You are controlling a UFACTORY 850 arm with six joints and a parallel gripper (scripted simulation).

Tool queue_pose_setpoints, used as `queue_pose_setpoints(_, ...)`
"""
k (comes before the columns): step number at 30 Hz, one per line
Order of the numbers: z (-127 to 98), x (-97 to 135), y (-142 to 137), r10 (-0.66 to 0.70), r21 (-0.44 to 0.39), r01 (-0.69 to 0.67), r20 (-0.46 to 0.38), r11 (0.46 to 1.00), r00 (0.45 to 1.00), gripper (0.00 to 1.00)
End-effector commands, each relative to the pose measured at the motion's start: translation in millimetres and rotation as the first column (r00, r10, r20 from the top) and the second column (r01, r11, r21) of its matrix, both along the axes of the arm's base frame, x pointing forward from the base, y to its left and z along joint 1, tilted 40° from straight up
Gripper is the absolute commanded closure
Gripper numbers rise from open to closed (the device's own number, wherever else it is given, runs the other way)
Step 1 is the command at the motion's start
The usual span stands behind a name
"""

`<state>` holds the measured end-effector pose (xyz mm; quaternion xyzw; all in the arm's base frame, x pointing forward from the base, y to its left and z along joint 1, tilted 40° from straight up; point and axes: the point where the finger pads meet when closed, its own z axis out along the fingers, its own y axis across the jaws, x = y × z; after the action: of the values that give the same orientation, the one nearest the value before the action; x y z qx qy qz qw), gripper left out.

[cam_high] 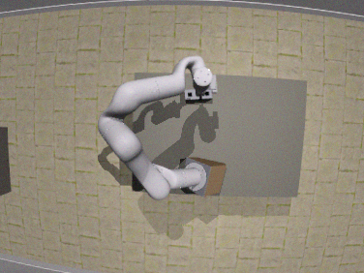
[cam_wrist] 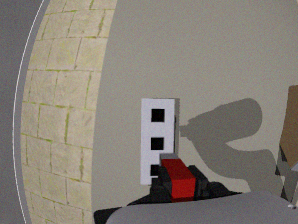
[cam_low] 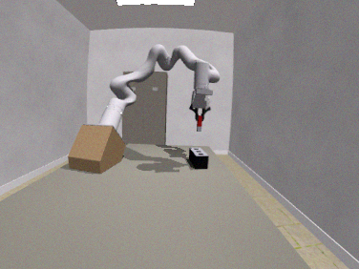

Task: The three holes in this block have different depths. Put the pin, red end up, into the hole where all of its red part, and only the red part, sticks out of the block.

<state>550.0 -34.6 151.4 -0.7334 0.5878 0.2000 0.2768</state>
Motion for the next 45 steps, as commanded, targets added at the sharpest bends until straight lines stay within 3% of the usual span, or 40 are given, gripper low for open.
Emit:
queue_pose_setpoints(1, -53, 5, 44, -0.001, 0.002, 0.001, 0.006, 1.000, 1.000, 1.00)
queue_pose_setpoints(3, -65, 6, 55, -0.001, 0.002, 0.001, 0.006, 1.000, 1.000, 1.00)
queue_pose_setpoints(12, -65, 6, 55, -0.001, 0.002, 0.001, 0.006, 1.000, 1.000, 1.00)
queue_pose_setpoints(13, -80, 7, 68, 0.000, 0.000, 0.000, 0.000, 1.000, 1.000, 1.00)
queue_pose_setpoints(45, -80, 7, 67, 0.000, 0.000, 0.000, 0.000, 1.000, 1.000, 1.00)
